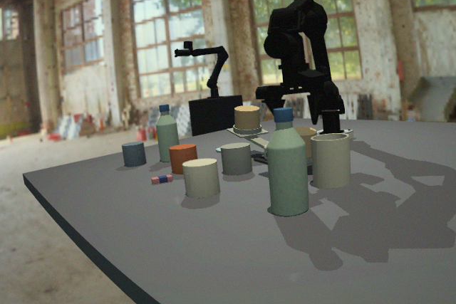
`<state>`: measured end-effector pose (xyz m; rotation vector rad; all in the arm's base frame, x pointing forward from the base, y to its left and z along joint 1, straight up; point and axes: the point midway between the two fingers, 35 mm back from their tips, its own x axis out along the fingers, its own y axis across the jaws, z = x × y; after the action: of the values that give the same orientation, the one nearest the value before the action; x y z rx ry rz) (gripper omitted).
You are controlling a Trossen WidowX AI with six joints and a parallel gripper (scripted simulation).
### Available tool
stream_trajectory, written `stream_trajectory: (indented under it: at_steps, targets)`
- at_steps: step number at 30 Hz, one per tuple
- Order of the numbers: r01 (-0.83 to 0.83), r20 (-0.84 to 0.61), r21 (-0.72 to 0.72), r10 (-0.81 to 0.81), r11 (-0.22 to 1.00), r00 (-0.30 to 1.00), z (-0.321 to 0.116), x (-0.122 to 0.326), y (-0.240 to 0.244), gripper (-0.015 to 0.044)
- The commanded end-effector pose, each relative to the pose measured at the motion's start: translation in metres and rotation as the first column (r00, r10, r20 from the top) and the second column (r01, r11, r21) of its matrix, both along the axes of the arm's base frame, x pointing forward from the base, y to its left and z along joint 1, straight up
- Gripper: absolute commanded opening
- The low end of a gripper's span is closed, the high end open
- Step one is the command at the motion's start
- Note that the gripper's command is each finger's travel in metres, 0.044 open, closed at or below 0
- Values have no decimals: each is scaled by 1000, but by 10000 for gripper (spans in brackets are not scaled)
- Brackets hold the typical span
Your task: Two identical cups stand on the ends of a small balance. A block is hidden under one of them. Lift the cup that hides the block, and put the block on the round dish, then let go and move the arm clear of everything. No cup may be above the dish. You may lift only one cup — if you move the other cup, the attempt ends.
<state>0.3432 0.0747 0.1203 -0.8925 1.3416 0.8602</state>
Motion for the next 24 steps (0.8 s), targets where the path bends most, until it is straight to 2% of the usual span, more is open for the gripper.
stream_trajectory:
  at_steps: [1, 24]
  targets:
    - [-5, -7, 5, 5, 1000, 1000, -8, -1, 1, 440]
    - [-5, -7, 5, 5, 1000, 1000, -45, 0, 1, 440]
